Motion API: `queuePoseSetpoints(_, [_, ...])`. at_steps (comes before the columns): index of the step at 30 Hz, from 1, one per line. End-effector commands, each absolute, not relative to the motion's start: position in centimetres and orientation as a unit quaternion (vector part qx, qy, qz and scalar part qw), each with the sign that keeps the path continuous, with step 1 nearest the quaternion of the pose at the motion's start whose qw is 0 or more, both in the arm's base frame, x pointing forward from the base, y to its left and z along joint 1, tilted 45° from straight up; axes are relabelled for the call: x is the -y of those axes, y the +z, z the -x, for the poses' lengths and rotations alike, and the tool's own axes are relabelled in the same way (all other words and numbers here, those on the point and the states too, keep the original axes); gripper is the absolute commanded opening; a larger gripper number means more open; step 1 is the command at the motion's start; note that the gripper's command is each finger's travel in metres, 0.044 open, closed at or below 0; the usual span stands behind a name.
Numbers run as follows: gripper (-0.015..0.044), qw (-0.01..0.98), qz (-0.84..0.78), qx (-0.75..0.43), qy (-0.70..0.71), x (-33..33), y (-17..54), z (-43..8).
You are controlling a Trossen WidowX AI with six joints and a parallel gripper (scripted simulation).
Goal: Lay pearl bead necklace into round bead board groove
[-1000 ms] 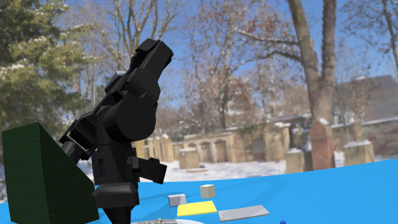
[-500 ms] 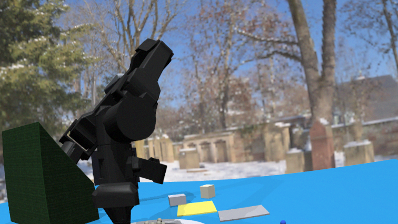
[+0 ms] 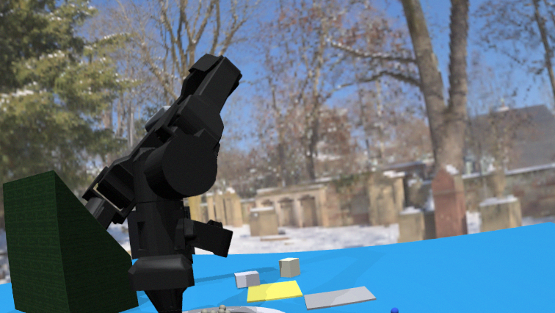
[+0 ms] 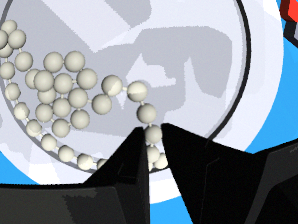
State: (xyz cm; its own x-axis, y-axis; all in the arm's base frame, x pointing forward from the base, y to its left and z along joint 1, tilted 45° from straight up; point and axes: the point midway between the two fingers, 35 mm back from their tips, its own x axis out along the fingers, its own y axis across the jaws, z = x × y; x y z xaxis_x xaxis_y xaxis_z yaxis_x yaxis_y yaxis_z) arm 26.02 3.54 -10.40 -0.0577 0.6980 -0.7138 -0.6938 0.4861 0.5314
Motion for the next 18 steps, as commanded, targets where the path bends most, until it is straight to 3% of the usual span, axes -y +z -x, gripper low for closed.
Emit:
queuePoseSetpoints(1, [0.0000,0.687,-0.002,-0.521,0.507,-3.5,-10.4,-26.1])
queuePoseSetpoints(18, [0.0000,0.687,-0.006,-0.521,0.507,-2.5,-10.6,-26.3])
